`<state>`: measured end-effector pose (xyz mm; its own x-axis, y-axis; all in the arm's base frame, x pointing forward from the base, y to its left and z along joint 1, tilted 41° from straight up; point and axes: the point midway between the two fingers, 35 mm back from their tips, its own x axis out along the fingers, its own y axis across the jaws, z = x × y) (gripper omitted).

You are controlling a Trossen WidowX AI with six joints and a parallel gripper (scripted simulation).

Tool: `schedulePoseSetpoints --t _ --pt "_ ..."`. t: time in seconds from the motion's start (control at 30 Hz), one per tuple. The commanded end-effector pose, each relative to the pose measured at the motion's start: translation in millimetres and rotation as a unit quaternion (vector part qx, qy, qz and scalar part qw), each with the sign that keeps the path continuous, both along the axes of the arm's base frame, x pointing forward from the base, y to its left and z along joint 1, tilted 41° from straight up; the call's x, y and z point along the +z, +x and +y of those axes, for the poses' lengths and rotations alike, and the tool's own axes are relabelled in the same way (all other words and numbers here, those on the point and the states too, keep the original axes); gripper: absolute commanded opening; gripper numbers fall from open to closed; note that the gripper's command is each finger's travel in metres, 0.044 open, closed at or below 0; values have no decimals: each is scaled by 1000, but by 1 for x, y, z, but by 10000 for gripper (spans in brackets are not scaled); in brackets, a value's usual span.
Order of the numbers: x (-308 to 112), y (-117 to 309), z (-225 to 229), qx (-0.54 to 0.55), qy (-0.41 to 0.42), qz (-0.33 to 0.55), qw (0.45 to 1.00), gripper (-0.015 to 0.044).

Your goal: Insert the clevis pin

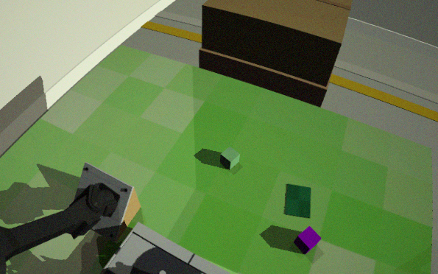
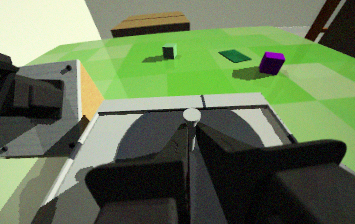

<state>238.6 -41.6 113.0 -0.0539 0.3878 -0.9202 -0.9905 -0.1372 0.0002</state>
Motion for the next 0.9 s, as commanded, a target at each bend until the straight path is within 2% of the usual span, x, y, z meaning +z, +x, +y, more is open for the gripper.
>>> schedulePoseSetpoints --t 0.0,0.87 --pt "0 2 0 -2 -1 -1 1000 0" --pt "0 13 1 -2 -1 -1 1000 0"
